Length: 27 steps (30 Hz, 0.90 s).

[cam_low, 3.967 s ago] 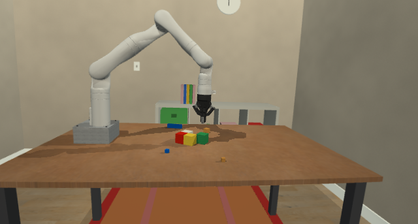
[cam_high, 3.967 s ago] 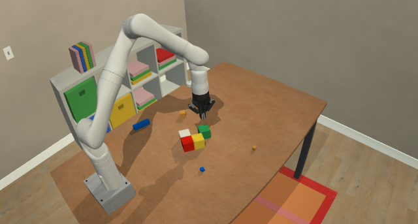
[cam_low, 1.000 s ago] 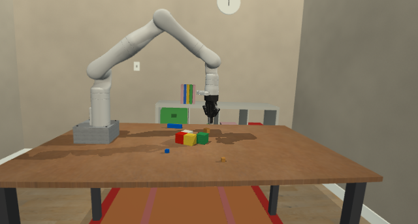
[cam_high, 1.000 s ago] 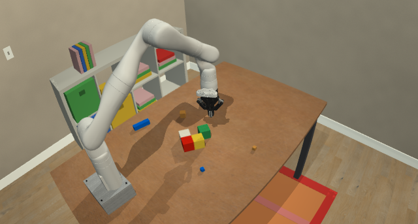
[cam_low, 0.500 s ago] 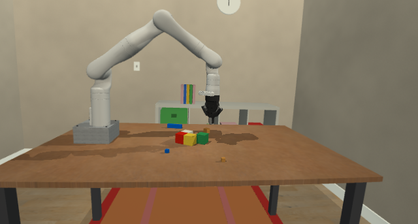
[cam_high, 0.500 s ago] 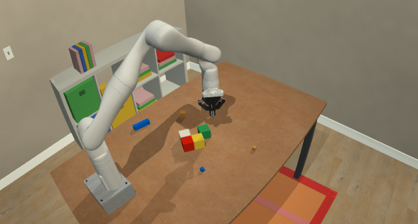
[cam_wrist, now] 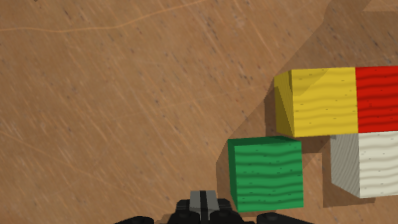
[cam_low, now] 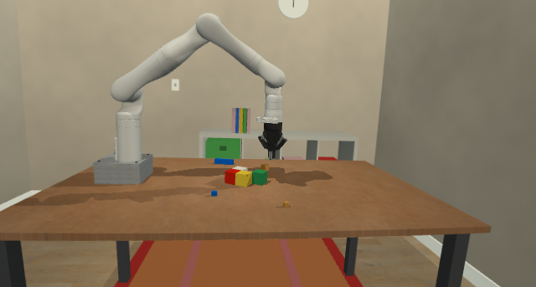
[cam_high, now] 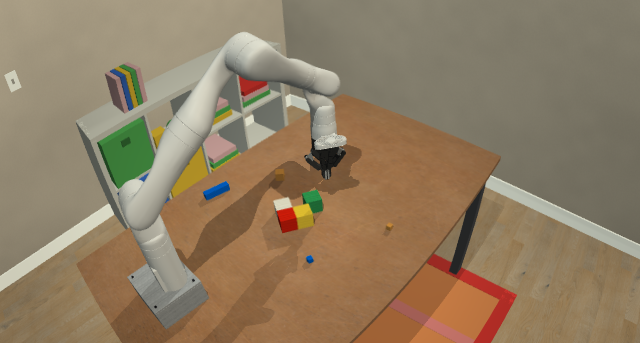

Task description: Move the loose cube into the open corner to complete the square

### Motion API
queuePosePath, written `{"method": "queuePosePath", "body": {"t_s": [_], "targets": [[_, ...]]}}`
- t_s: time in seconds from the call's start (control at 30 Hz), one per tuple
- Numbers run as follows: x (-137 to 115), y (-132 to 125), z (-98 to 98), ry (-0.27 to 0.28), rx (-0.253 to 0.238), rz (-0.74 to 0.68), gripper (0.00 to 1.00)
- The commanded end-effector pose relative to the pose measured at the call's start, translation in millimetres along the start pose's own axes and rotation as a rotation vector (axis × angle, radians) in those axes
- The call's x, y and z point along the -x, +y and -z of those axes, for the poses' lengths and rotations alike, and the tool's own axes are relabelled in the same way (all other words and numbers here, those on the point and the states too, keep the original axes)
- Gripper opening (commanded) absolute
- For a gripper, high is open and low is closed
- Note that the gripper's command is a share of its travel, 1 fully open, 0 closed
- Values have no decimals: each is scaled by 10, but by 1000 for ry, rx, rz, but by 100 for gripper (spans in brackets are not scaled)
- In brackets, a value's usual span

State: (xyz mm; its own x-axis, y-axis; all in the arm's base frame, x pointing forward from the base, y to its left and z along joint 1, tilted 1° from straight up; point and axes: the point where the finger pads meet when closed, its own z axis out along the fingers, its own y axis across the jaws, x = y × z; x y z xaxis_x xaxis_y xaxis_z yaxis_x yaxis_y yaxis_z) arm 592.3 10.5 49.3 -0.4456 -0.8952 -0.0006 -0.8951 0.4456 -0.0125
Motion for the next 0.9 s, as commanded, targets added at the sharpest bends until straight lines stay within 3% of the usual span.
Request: {"method": "queuePosePath", "body": {"t_s": [0.0, 0.87], "targets": [[-4, -11, 9, -1, -1, 8, 10], [-4, -15, -37, -1, -1, 27, 10]]}}
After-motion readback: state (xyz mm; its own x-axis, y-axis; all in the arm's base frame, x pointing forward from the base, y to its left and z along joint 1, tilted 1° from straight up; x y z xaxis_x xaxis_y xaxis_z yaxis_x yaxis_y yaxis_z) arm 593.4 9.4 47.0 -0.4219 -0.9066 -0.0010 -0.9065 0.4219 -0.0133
